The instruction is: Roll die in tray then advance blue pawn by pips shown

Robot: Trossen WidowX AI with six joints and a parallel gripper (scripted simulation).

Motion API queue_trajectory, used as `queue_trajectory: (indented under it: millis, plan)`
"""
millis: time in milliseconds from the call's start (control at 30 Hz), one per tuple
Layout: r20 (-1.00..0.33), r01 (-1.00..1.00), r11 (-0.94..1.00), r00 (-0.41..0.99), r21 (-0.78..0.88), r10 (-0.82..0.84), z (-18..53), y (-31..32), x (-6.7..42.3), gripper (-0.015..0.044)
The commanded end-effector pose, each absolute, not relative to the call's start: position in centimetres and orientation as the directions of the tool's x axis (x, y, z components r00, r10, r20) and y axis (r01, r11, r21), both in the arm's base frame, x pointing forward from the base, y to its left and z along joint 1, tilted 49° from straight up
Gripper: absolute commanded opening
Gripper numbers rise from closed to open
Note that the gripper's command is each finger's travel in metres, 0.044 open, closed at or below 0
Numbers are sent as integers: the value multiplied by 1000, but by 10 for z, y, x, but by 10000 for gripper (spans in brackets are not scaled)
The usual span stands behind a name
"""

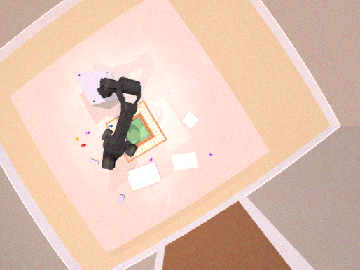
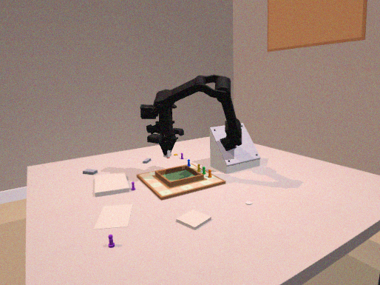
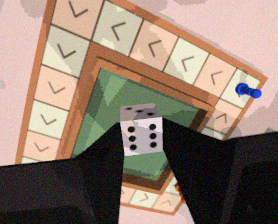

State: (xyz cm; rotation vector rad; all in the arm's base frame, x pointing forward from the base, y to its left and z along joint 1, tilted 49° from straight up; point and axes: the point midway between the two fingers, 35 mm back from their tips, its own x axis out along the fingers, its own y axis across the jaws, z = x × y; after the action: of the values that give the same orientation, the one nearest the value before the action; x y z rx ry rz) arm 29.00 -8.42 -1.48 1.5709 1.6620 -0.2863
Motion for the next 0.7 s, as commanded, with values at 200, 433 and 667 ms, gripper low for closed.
queue_trajectory:
  millis: [200, 433, 667]
  plan:
    - [-668, 985, 13, 108, 173, 736, 2, -53, 280, 0]
    - [-662, 994, -105, 107, 43, 742, 12, -33, 271, 0]
    - [-717, 997, -80, 65, 12, 694, 8, -30, 268, 0]
